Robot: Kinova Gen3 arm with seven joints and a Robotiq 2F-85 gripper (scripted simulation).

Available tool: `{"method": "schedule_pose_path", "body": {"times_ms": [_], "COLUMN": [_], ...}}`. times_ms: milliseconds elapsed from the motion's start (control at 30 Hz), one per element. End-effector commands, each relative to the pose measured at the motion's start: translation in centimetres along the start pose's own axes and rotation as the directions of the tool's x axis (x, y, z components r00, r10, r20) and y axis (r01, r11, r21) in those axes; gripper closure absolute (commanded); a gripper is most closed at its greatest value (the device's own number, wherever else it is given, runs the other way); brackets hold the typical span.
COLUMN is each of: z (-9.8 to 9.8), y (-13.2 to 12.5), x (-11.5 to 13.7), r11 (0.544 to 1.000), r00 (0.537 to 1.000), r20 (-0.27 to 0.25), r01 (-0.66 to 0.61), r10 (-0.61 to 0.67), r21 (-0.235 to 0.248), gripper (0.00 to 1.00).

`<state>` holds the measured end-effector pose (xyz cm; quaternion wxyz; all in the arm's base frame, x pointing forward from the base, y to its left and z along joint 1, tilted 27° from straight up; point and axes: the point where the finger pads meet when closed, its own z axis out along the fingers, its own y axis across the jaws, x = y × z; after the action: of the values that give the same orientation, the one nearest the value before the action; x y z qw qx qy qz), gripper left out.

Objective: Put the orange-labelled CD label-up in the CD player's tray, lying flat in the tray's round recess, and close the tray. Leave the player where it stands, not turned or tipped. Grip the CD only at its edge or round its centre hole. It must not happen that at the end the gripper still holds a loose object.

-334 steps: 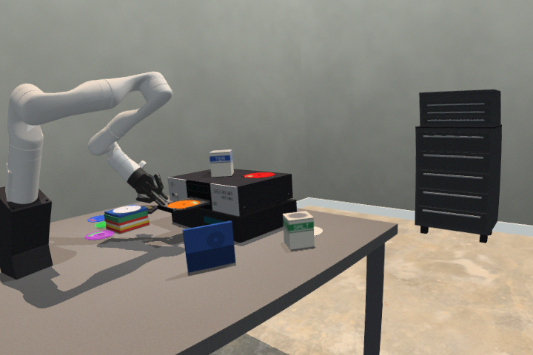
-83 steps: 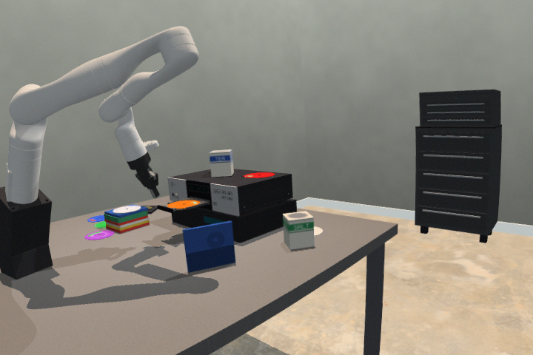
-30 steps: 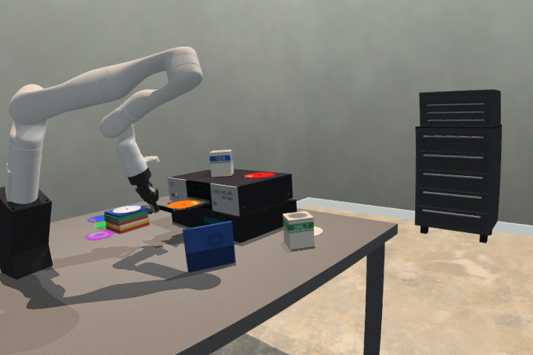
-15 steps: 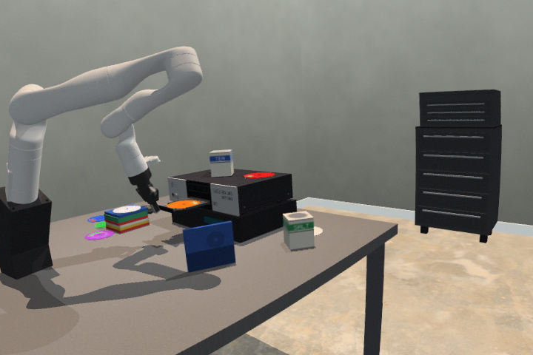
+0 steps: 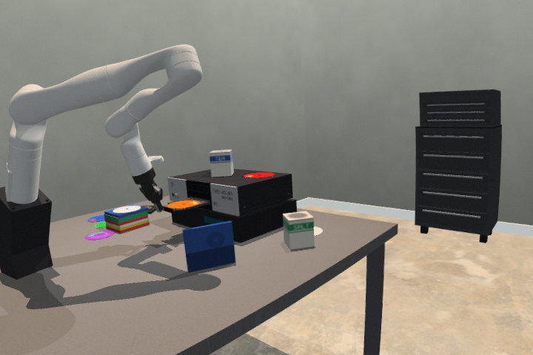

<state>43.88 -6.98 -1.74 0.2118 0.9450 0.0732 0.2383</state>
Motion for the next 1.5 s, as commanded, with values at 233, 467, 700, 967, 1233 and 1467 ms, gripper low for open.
{"method": "schedule_pose_path", "body": {"times_ms": [233, 467, 700, 967, 1233, 1467], "z": [0.8, 1.6, 2.2, 3.2, 3.9, 4.3], "y": [0.2, 0.2, 0.2, 0.2, 0.2, 0.2], "x": [2.5, 4.8, 6.6, 9.3, 11.3, 12.5], "r11": [1.000, 1.000, 1.000, 1.000, 1.000, 1.000], "r00": [1.000, 1.000, 1.000, 1.000, 1.000, 1.000], "r20": [-0.006, -0.006, -0.006, -0.006, -0.006, -0.006], "r01": [-0.006, -0.006, -0.006, -0.006, -0.006, -0.006], "r10": [0.006, 0.006, 0.006, 0.006, 0.006, 0.006], "r21": [-0.004, -0.004, -0.004, -0.004, -0.004, -0.004], "gripper": [0.90, 0.90, 0.90, 0.90, 0.90, 0.90]}}
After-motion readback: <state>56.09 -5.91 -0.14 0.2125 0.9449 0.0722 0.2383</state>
